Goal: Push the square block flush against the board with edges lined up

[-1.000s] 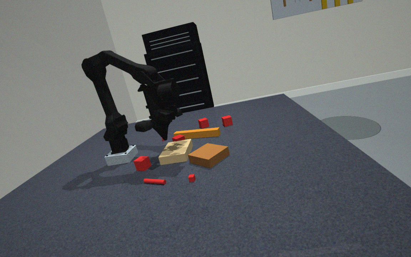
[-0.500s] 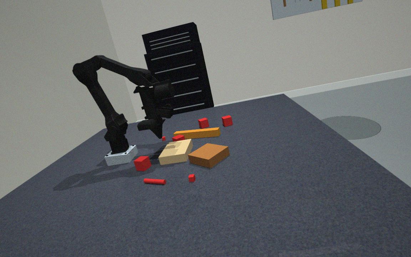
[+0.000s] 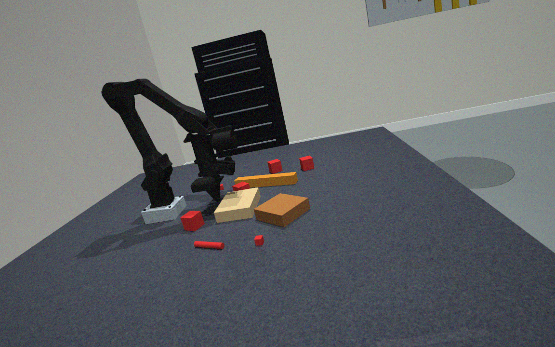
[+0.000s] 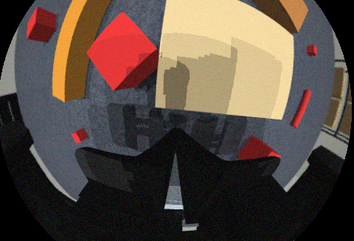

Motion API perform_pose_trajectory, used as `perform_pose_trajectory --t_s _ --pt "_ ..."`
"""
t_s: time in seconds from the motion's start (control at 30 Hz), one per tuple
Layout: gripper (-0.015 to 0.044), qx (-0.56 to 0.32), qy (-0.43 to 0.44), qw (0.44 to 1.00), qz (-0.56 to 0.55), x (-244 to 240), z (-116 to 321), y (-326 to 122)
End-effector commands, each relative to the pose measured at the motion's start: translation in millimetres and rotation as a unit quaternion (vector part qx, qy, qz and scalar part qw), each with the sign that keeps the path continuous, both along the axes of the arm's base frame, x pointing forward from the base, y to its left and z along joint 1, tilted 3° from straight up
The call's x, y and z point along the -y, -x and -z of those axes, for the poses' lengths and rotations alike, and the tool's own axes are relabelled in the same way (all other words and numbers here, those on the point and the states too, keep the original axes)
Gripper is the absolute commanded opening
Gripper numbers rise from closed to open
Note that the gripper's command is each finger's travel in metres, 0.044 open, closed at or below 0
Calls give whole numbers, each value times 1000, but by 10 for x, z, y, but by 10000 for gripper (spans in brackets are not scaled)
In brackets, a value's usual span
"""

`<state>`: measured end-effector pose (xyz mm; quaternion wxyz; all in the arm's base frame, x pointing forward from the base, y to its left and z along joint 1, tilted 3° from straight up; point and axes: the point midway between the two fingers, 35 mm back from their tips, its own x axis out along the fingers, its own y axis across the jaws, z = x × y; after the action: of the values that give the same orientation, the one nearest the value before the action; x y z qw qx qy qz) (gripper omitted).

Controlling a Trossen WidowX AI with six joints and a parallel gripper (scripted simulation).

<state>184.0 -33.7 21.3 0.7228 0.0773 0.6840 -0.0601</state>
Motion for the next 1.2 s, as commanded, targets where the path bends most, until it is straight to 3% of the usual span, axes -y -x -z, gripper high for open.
perform_pose_trajectory --t_s 0.0,1.17 --pt "0 3 3 1000 -2 2 96 1" --pt "0 4 3 1000 -2 92 32 -430"
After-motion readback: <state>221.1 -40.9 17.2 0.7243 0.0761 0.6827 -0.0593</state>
